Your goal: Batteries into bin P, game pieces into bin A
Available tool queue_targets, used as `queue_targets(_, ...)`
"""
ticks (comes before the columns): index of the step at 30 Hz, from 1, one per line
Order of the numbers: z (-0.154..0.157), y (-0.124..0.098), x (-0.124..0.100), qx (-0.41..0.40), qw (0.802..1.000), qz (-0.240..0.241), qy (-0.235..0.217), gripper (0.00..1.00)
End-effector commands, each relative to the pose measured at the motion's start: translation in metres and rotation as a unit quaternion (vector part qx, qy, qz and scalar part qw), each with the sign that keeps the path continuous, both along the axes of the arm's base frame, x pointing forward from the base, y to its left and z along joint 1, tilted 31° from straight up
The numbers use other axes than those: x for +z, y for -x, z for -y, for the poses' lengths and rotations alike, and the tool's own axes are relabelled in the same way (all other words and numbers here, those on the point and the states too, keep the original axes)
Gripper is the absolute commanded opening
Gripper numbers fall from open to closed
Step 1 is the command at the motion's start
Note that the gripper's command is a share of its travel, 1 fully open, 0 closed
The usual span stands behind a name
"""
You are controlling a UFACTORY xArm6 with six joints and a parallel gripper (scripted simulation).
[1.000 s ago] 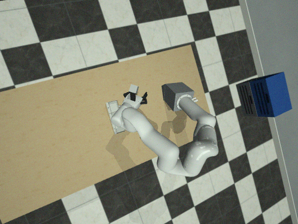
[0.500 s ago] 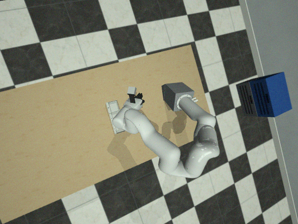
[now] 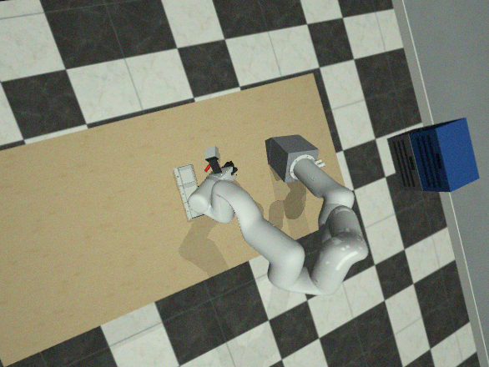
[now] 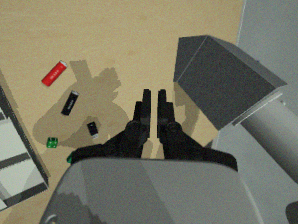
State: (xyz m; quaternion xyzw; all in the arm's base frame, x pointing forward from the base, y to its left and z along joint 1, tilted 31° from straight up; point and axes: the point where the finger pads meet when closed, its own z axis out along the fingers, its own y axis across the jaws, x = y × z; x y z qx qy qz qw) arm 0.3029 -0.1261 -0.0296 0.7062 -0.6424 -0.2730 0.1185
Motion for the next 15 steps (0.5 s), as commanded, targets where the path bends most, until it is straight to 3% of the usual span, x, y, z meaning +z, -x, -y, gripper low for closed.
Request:
queue_targets(1,-0.011,-0.007,0.005,0.037,0.997,0.039,-0.057,0.07)
queue_targets(3,-0.011,-0.007,0.005,0.037,0.997,0.039,-0.057,0.07)
queue_targets(4,-0.016,-0.01,0.007,0.057,0.993,0.059,-0.083,0.07)
queue_targets(15,-0.035,-0.023,0.018,0.134,0.968,0.139,-0.161,0.07)
